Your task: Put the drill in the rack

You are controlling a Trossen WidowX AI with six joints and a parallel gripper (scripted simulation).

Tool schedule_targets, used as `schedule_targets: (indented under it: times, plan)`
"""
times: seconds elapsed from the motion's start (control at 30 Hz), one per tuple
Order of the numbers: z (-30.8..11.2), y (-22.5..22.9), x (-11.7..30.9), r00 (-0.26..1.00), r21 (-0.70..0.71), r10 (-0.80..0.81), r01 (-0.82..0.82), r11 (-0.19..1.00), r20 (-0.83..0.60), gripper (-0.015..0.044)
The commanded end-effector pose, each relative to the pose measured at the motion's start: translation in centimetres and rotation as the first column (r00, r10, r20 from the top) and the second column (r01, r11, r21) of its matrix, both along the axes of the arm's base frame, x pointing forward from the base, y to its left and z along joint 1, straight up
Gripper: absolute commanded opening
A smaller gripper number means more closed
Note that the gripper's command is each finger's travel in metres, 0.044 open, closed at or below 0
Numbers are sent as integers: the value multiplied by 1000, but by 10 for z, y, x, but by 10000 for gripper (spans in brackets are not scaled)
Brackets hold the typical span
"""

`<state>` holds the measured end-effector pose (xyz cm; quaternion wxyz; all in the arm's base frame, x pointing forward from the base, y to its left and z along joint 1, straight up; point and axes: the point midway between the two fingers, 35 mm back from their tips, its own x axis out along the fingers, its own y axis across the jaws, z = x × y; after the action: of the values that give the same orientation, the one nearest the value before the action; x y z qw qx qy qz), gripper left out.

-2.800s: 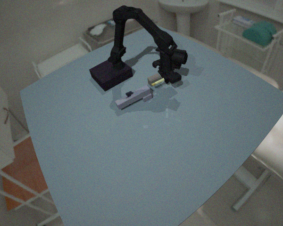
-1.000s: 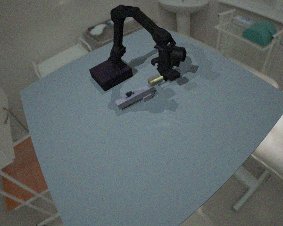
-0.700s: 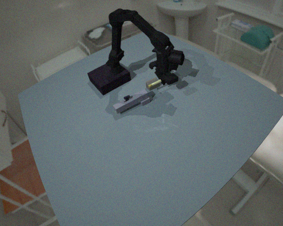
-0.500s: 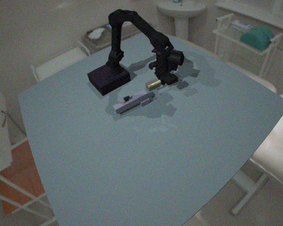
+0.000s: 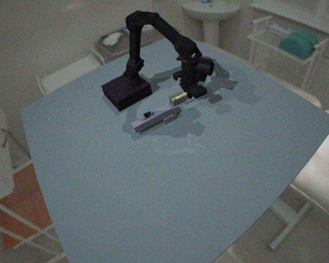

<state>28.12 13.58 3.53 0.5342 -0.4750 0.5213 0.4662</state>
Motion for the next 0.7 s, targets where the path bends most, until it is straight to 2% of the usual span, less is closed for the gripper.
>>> schedule_targets:
  times: [0.0, 0.67]
  plan:
    - [3, 1, 1, 1000, 5, 4, -4, 1000, 5, 0]
    - [7, 2, 2, 1000, 5, 4, -4, 1000, 5, 0]
